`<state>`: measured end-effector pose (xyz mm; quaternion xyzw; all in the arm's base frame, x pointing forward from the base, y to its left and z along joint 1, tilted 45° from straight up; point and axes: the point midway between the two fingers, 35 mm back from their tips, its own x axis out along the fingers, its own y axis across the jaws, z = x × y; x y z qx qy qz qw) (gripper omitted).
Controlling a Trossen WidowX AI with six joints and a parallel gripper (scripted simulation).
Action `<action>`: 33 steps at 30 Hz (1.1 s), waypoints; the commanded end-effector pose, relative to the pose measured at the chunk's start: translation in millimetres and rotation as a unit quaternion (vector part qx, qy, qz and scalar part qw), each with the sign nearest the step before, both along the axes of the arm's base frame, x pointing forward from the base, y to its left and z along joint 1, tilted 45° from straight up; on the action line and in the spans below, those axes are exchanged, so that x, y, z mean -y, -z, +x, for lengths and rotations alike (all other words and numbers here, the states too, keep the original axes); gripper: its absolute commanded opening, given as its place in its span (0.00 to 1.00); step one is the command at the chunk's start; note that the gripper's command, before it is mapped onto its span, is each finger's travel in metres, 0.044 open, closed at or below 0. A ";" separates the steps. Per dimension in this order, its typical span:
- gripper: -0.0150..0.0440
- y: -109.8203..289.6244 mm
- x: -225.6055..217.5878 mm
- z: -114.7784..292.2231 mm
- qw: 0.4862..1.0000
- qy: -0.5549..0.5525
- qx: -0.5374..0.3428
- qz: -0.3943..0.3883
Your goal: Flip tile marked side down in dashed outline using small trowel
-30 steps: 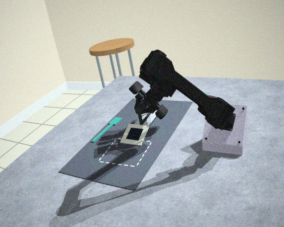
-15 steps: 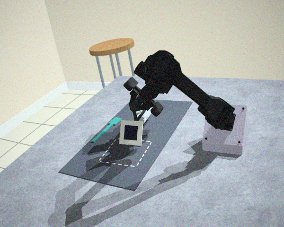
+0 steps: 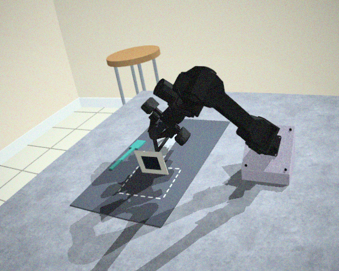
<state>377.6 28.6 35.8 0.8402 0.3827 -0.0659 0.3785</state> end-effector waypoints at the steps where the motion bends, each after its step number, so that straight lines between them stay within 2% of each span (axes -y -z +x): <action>1: 0.25 -3.1 1.7 -0.2 1.000 0.009 0.001 -0.002; 18: 0.25 17.2 64.2 11.6 1.000 0.009 0.001 -0.004; 33: 0.25 17.4 64.9 11.6 1.000 0.009 0.001 -0.004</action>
